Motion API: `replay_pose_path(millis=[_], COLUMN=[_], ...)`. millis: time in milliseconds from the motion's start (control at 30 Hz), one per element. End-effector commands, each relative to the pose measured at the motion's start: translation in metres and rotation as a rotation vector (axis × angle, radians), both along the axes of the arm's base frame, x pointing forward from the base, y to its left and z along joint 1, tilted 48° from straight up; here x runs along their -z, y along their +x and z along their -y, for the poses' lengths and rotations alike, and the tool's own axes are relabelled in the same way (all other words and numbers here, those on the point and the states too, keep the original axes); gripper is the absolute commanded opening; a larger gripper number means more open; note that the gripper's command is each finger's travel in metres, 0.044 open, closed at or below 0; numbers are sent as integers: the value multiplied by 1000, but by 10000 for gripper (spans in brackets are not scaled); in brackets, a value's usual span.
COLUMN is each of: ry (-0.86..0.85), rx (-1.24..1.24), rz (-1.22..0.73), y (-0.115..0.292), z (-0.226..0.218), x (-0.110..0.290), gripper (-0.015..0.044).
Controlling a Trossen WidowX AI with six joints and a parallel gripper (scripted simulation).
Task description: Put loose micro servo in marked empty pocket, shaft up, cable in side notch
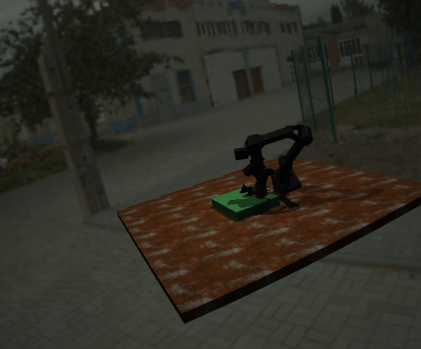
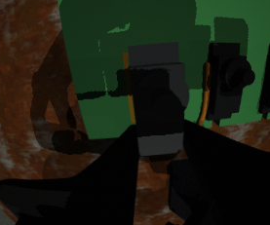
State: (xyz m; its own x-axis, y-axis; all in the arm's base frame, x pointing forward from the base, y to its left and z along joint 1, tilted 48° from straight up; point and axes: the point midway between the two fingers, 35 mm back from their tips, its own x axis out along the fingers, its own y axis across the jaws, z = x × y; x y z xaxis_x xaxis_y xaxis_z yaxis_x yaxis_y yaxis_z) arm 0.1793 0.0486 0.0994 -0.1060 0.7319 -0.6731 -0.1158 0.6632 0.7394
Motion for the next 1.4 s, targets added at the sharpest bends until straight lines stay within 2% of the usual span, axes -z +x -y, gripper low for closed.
replay_pose_path(millis=[0,1367], ry=[1,3], rx=[8,8], rz=[0,1], y=[0,-3], z=[-3,-30], x=[2,27], gripper=[0,0])
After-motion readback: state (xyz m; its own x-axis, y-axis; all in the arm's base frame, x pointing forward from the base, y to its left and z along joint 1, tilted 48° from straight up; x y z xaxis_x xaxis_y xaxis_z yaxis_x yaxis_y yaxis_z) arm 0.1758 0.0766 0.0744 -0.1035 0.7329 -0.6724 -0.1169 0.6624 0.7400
